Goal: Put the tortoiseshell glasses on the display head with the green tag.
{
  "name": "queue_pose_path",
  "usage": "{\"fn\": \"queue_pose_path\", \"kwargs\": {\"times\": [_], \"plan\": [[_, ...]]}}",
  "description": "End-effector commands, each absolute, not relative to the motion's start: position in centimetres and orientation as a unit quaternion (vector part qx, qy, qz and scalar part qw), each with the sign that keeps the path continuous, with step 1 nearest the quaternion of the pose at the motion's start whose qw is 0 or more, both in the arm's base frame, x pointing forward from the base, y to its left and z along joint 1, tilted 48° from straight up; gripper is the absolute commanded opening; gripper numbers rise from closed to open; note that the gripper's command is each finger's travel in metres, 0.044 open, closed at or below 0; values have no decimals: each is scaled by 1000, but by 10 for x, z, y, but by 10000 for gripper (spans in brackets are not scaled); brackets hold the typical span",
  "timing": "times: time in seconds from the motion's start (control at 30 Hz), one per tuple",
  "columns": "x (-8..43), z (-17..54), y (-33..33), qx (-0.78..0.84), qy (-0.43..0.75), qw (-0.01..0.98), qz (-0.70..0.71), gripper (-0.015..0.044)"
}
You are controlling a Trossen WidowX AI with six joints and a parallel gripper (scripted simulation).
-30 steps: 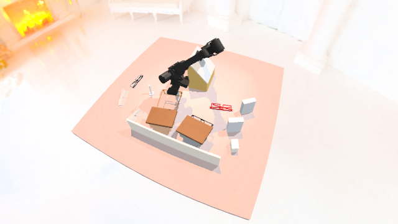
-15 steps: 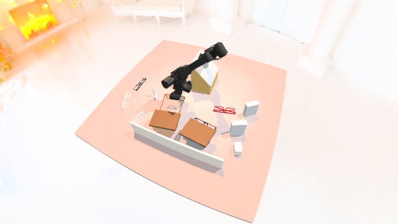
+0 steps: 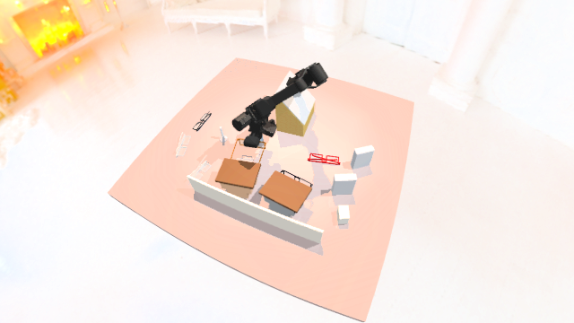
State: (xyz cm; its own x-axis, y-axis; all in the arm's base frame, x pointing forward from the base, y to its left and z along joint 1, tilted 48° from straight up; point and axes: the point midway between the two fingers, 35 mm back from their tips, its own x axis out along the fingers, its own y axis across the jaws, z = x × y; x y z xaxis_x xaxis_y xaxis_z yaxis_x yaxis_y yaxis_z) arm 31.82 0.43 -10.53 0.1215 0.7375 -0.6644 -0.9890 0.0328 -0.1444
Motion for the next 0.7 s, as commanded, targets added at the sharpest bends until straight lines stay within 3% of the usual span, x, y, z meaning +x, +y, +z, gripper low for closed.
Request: {"fn": "queue_pose_path", "kwargs": {"times": [0.0,0.67], "plan": [[326,-104,5,-299,209,688,628,0],[349,-101,4,-299,209,688,628,0]]}}
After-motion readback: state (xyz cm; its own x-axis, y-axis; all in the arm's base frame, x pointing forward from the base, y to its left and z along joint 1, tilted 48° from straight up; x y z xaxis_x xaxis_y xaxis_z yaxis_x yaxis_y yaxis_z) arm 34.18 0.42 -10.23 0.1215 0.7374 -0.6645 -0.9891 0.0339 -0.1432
